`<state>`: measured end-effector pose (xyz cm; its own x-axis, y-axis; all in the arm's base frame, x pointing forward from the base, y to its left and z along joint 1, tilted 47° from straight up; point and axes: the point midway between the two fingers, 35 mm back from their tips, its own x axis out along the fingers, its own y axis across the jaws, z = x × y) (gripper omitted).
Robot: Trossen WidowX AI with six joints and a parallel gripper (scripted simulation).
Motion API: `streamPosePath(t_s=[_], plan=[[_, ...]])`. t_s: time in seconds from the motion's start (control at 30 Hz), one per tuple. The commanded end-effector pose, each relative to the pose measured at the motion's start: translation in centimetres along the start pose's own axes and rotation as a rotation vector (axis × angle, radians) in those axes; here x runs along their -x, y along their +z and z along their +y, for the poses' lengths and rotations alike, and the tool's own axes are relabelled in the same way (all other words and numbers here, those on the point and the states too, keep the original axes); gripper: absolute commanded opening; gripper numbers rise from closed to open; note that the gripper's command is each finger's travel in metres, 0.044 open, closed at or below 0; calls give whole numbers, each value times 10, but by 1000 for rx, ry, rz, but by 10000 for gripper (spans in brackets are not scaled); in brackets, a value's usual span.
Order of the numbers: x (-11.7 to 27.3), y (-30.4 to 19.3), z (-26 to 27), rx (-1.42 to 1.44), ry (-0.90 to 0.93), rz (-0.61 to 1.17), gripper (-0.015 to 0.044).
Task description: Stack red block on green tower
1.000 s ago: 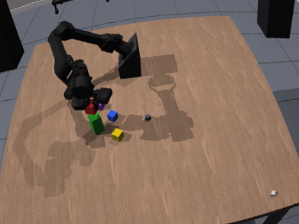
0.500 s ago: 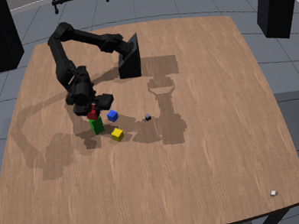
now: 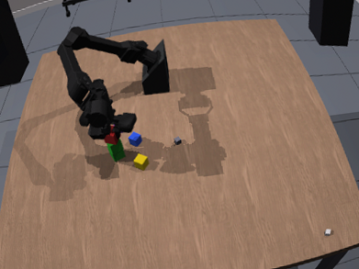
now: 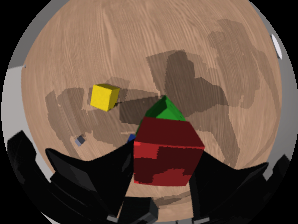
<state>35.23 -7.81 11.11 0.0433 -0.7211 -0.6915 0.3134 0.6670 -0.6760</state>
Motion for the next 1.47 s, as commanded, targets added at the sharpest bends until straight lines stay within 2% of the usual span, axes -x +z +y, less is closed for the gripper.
streamPosePath(t_s=[0.0, 0.13, 0.7, 1.43], plan=[[0, 0, -1, 2, -4, -3, 0], [4, 1, -1, 2, -4, -3, 0], [0, 0, 0, 1, 0, 0, 440], [0, 0, 0, 1, 0, 0, 440]])
